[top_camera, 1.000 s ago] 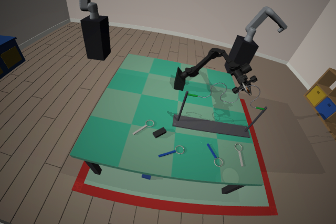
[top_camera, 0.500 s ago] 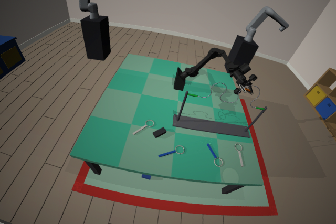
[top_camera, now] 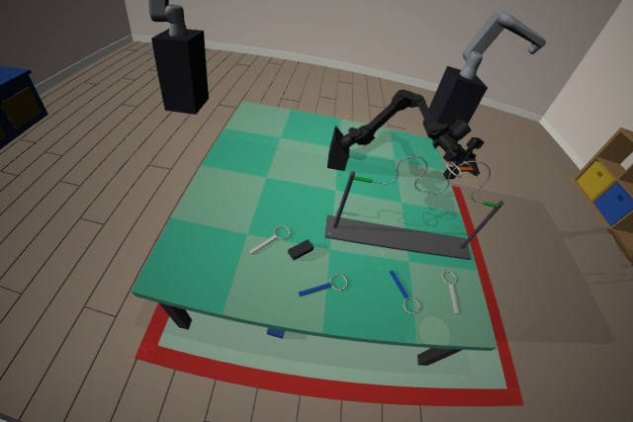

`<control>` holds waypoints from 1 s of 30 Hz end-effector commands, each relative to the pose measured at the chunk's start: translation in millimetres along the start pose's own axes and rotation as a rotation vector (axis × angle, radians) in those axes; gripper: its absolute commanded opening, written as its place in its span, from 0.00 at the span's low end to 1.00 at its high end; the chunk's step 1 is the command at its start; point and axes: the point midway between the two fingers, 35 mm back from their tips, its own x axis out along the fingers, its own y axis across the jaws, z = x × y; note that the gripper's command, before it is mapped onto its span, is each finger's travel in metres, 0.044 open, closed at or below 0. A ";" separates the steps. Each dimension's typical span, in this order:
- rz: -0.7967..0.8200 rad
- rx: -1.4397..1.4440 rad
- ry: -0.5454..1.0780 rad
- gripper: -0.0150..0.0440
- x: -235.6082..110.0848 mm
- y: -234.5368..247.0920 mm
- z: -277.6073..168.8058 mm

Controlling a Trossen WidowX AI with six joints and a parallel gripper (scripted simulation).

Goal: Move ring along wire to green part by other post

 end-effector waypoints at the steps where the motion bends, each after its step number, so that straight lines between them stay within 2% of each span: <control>1: 0.022 0.045 -0.005 0.00 0.3 0.5 0.3; 30: 0.226 0.399 -0.040 0.00 -0.1 17.7 3.7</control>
